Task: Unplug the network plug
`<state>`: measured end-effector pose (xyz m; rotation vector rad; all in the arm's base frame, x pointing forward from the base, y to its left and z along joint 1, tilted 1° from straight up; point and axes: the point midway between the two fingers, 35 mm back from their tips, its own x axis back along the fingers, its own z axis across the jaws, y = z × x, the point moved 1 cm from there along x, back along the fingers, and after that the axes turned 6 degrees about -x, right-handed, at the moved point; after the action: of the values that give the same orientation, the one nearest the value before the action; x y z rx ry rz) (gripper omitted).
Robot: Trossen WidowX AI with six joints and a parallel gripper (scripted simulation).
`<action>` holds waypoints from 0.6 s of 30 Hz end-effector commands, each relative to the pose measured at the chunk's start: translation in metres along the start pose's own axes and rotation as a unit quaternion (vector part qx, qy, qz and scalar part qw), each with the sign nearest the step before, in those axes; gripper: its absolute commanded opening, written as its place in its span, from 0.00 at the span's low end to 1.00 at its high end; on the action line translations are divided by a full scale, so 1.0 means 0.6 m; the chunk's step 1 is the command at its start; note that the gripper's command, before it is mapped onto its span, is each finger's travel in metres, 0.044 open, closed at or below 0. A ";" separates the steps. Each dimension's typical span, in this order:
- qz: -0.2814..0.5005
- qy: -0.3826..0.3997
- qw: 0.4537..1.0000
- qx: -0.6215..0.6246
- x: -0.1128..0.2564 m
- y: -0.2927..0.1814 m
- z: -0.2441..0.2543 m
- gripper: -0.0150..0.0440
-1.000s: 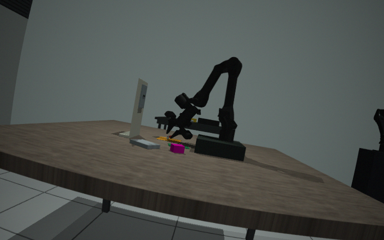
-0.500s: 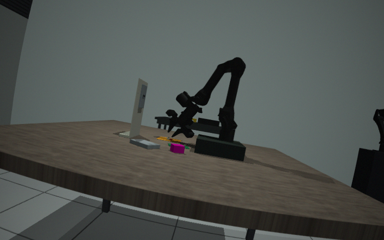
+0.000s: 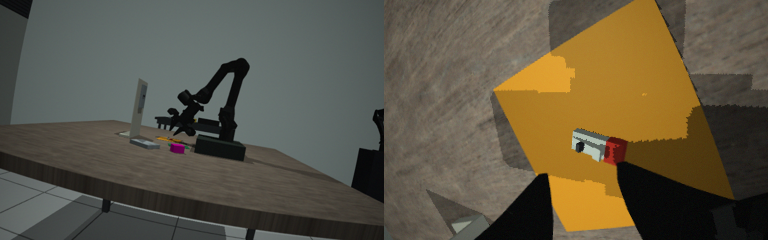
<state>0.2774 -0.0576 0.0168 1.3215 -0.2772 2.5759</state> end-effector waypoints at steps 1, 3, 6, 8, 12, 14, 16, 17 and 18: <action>0.001 0.004 1.000 0.001 0.007 0.000 0.002 0.52; 0.001 0.004 1.000 0.001 0.008 0.000 0.003 0.52; 0.001 0.004 1.000 0.001 0.013 -0.001 0.009 0.52; 0.001 0.004 1.000 0.001 0.017 -0.001 0.012 0.52; 0.001 0.004 1.000 0.001 0.025 -0.002 0.019 0.52; 0.001 0.004 1.000 0.001 0.029 -0.002 0.023 0.52; 0.001 0.004 1.000 0.001 0.033 -0.002 0.026 0.52; 0.001 0.004 1.000 0.001 0.035 -0.003 0.028 0.52; 0.001 0.004 1.000 0.001 0.037 -0.003 0.030 0.52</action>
<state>0.2760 -0.0578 0.0364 1.3323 -0.2778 2.5691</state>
